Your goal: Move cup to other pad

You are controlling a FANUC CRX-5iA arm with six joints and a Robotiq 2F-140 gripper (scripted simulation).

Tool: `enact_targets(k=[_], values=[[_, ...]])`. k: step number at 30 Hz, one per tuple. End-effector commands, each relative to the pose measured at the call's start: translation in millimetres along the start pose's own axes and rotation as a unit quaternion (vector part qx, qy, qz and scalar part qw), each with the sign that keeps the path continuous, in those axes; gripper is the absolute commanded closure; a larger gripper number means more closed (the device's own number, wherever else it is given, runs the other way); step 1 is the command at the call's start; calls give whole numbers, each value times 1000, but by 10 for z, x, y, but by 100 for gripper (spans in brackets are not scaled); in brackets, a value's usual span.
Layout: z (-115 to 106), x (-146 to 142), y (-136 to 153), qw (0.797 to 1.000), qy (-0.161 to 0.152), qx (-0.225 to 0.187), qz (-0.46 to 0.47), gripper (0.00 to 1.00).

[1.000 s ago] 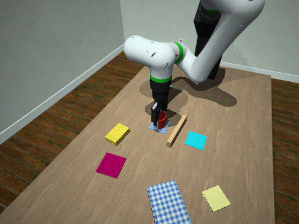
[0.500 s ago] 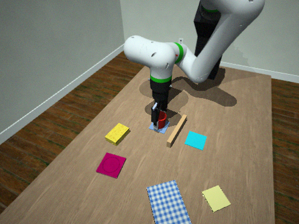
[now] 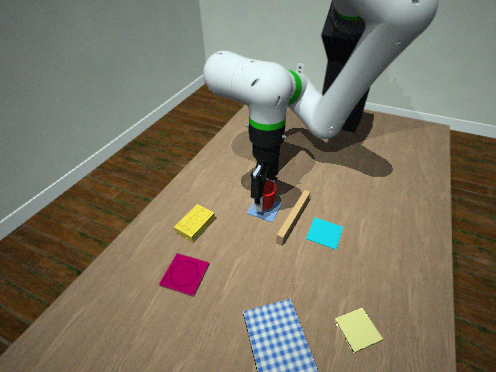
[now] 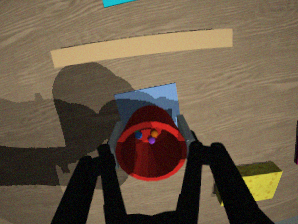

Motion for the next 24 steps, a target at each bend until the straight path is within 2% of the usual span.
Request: enact_targets(k=[1,13,24], values=[[-75,1,1,1000,0,0,0,51],[-379,1,1,1000,0,0,0,51],[-428,1,1,1000,0,0,0,51]])
Point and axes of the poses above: the point where the finger pads meet when closed, its own z axis out along the fingers, its own x axis across the jaws, y = z × x, the point moved 4 cm from there along -z, back along the fingers, and after that the axes turned 6 degrees about -z, right-handed, at the moved point
